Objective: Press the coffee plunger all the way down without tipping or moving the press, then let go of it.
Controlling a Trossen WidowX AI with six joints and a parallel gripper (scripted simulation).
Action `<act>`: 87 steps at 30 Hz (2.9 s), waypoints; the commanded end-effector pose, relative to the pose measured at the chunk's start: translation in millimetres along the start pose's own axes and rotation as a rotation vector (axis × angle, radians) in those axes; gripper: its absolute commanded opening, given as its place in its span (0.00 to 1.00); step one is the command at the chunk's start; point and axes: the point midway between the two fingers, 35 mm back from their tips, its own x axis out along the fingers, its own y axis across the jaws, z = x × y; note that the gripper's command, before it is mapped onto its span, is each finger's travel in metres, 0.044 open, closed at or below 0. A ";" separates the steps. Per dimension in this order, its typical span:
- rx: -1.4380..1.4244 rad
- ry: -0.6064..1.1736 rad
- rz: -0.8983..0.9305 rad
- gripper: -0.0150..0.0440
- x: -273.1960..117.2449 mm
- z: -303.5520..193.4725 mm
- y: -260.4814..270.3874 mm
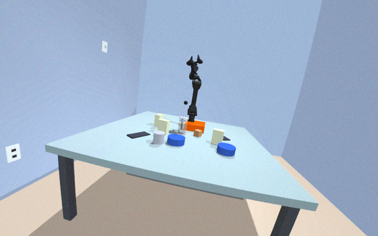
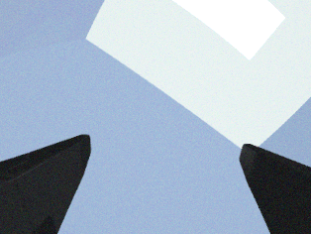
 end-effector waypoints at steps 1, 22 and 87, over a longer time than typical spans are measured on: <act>0.011 0.003 0.006 0.98 0.0 1.4 1.9; 1.055 0.121 0.691 1.00 -69.5 237.0 97.8; 1.350 -0.606 2.843 1.00 -517.7 327.3 -212.9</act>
